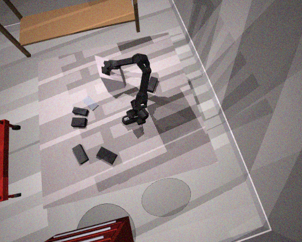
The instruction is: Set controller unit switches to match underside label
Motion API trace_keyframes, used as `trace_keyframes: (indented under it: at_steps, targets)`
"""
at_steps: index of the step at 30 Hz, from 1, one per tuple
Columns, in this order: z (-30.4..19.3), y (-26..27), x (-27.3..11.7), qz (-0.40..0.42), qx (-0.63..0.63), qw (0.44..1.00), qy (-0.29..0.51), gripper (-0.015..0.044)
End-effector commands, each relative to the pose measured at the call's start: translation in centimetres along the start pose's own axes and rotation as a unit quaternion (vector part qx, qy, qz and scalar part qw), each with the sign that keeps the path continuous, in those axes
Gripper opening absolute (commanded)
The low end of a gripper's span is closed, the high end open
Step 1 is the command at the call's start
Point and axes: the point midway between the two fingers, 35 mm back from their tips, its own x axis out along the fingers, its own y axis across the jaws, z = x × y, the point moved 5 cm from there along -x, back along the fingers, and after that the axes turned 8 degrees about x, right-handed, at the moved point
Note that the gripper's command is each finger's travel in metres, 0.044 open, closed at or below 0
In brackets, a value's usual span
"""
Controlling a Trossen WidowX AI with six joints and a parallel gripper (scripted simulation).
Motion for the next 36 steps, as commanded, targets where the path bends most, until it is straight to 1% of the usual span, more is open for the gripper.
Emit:
trace_keyframes:
  at_steps: [1, 13, 24, 28, 36]
  targets:
    - [0.4, 0.0, 0.3, 0.0, 0.008, 1.0, -0.007, 0.0338]
    - [0.2, 0.0, 1.3, 0.0, 0.008, 1.0, -0.006, 0.0338]
    - [-0.1, -0.1, 1.3, 0.0, 0.003, 1.0, -0.002, 0.0338]
    - [-0.1, -0.1, 1.3, -0.001, 0.002, 1.0, 0.0, 0.044]
    - [-0.1, -0.1, 1.3, -0.001, 0.002, 1.0, 0.0, 0.044]
